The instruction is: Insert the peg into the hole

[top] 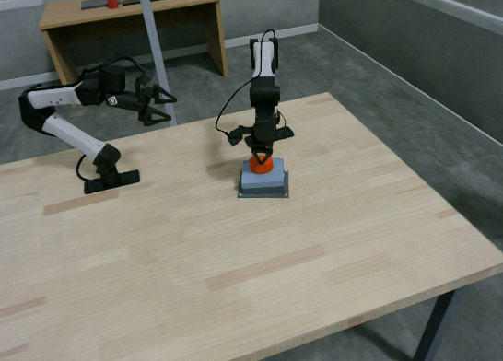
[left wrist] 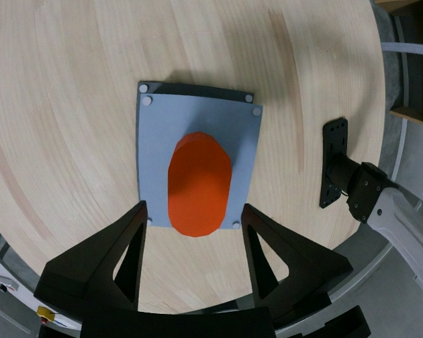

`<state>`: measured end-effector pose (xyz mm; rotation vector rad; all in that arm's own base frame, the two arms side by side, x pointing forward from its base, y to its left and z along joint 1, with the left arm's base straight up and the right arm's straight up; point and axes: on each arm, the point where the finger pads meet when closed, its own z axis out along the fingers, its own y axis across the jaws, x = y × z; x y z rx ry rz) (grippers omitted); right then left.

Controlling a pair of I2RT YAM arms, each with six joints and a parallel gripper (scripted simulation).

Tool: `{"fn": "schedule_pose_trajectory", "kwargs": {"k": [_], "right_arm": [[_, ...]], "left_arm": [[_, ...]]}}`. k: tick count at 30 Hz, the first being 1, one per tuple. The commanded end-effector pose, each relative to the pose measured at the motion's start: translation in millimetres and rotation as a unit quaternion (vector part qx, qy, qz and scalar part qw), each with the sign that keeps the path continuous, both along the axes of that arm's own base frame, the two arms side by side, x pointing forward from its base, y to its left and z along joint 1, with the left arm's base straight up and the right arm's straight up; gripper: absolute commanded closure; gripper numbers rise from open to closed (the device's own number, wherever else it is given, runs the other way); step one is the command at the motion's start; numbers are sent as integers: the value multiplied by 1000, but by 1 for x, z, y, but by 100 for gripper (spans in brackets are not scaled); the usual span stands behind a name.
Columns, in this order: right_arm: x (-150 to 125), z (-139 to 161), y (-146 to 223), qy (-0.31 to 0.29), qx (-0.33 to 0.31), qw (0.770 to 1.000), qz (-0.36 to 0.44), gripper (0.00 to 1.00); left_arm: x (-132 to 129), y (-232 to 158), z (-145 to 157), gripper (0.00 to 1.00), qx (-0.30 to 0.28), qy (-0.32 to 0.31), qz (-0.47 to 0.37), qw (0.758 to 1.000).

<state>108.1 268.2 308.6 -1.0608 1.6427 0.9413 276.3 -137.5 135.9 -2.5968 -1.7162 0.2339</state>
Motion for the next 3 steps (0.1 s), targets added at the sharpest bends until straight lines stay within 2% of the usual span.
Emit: {"fn": "schedule_pose_trajectory", "kwargs": {"k": [1,3], "right_arm": [[-1,0,-1,2,2,1000,-2,0],[-1,0,-1,2,2,1000,-2,0]], "left_arm": [[-2,-5,13,30,-13,-14,-4,1000],[-2,-5,13,30,-13,-14,-4,1000]]}}
